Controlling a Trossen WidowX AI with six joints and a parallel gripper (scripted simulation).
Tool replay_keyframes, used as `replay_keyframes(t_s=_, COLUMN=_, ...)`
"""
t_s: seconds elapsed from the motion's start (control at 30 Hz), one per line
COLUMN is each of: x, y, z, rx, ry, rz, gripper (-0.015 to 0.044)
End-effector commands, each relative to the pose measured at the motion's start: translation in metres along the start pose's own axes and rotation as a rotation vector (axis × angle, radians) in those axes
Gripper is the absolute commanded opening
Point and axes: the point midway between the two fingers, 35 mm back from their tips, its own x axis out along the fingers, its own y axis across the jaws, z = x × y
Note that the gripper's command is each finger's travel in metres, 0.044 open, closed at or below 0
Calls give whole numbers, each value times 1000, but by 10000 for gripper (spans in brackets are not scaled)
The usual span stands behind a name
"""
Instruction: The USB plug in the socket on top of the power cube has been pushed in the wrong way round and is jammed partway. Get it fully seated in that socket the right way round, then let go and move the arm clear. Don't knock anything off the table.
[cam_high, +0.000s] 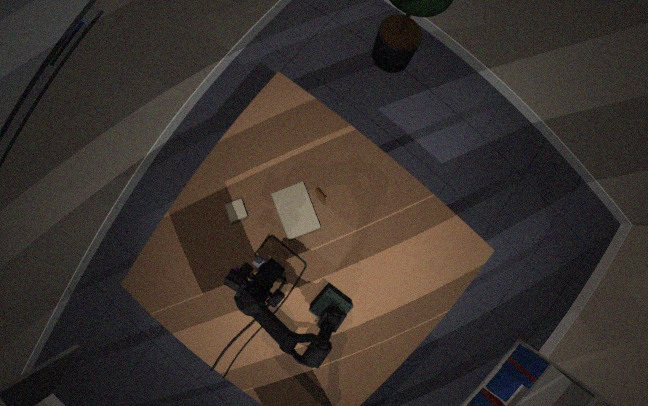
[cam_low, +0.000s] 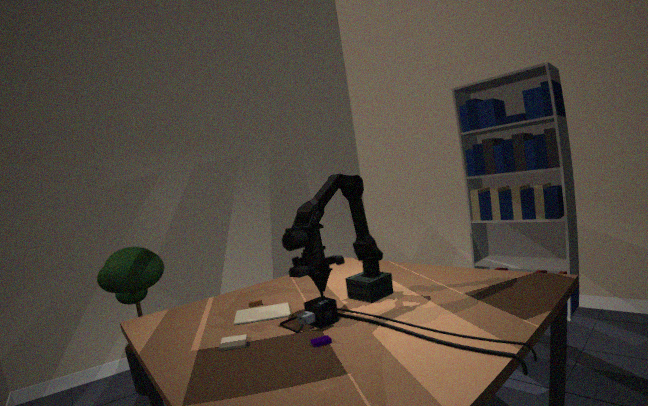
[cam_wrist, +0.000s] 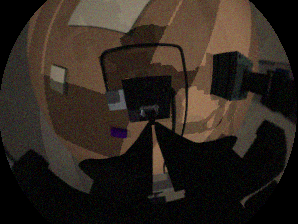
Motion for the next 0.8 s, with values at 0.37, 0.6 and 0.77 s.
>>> replay_keyframes(t_s=0.37, x=2, y=0, z=-1, rx=-3, ry=5, rz=0, gripper=0)
replay_keyframes(t_s=0.6, x=3, y=0, z=-1, rx=-3, ry=5, rz=0, gripper=0)
replay_keyframes(t_s=0.77, x=4, y=0, z=-1, rx=-3, ry=5, rz=0, gripper=0)
